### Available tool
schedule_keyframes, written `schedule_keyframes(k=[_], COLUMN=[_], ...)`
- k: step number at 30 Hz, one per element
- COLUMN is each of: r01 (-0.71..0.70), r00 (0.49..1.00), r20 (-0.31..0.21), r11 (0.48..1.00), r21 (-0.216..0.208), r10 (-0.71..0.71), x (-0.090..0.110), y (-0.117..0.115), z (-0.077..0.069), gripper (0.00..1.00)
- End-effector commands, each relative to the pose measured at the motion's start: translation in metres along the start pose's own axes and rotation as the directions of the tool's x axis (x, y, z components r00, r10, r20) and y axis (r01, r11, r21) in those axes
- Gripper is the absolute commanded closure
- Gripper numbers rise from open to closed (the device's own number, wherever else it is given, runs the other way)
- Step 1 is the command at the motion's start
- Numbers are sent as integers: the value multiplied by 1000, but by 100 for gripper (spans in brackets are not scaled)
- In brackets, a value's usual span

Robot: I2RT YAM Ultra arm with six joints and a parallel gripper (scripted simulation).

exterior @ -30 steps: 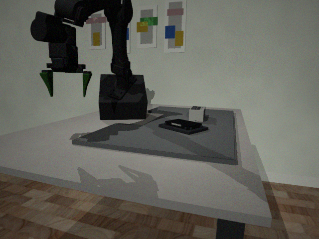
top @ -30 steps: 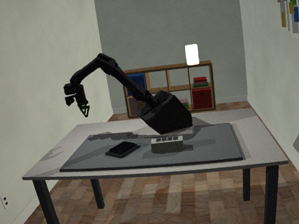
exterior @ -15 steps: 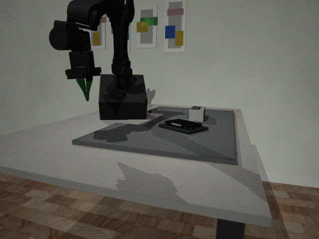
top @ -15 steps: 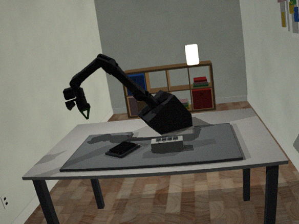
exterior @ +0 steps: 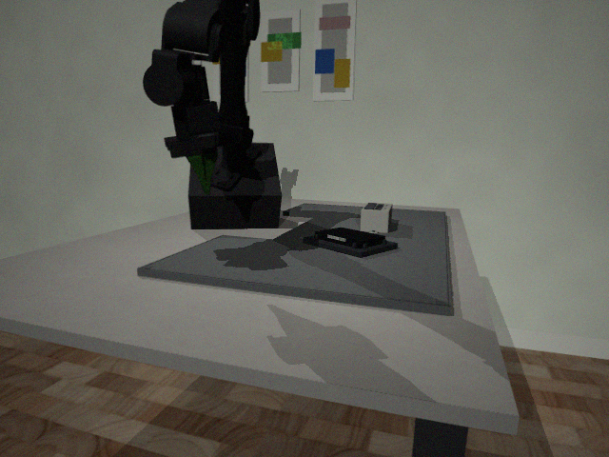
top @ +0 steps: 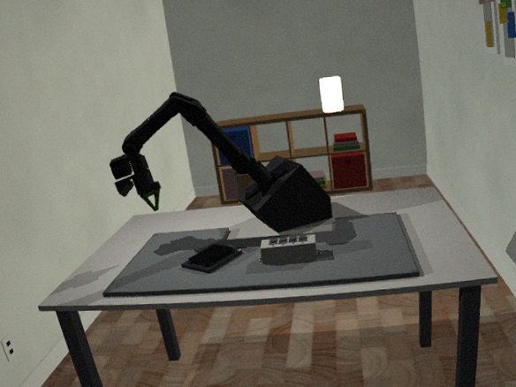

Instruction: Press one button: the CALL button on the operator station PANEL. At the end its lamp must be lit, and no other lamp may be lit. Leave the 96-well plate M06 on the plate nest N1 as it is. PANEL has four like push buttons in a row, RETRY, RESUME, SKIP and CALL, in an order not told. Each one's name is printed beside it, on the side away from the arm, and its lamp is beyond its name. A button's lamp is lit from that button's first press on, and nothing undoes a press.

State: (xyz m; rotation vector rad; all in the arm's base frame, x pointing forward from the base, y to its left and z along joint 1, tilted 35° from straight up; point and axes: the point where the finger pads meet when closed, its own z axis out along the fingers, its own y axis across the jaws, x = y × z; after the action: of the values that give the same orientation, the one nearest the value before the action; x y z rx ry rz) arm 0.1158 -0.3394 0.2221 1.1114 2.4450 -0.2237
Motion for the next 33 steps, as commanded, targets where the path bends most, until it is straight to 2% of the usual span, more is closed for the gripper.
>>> schedule_keyframes(k=[1, 2, 4, 6, 7, 9, 10, 13, 14, 15, 16, 17, 19, 20, 21, 23, 24, 26, 27, 28, 29, 32, 33], r01=[52, 36, 38, 38, 75, 88, 77, 83, 105, 132, 123, 128, 128, 148, 177, 177, 171, 173, 194, 228, 213, 218, 239], r00=[998, 999, 999, 999, 997, 996, 996, 996, 994, 991, 991, 991, 991, 986, 983, 983, 982, 983, 975, 971, 970, 972, 962], r20=[28, 4, 15, 15, 16, 7, -31, -7, -34, -14, -49, -29, -28, -64, -33, -33, -59, -48, -84, -51, -92, -67, -101], r11=[999, 999, 999, 999, 997, 996, 996, 996, 993, 990, 990, 990, 990, 985, 981, 981, 981, 981, 974, 967, 969, 969, 961], r21=[6, -6, -2, -2, -12, -25, -43, -33, -55, -56, -70, -63, -63, -87, -85, -85, -95, -91, -114, -112, -126, -119, -140], r10=[-52, -36, -38, -38, -75, -88, -79, -83, -107, -133, -127, -130, -130, -154, -181, -181, -177, -178, -204, -235, -225, -227, -254], x=[-8, 0, -1, -1, -6, -5, 8, 4, 9, 1, 13, 10, 12, 20, 10, 10, 20, 21, 29, 19, 33, 33, 42], y=[17, 23, 31, 31, 36, 46, 53, 65, 71, 75, 81, 84, 94, 100, 103, 103, 108, 117, 122, 126, 131, 144, 149], z=[-19, -12, -6, -6, -16, -15, -4, -1, -4, -11, -1, 1, 2, 2, -8, -8, 3, 4, 3, -6, 4, 5, 4], gripper=[100, 100, 100, 100, 100, 100, 100, 100, 100, 100, 100, 100, 100, 100, 100, 100, 100, 100, 100, 100, 100, 100, 100])
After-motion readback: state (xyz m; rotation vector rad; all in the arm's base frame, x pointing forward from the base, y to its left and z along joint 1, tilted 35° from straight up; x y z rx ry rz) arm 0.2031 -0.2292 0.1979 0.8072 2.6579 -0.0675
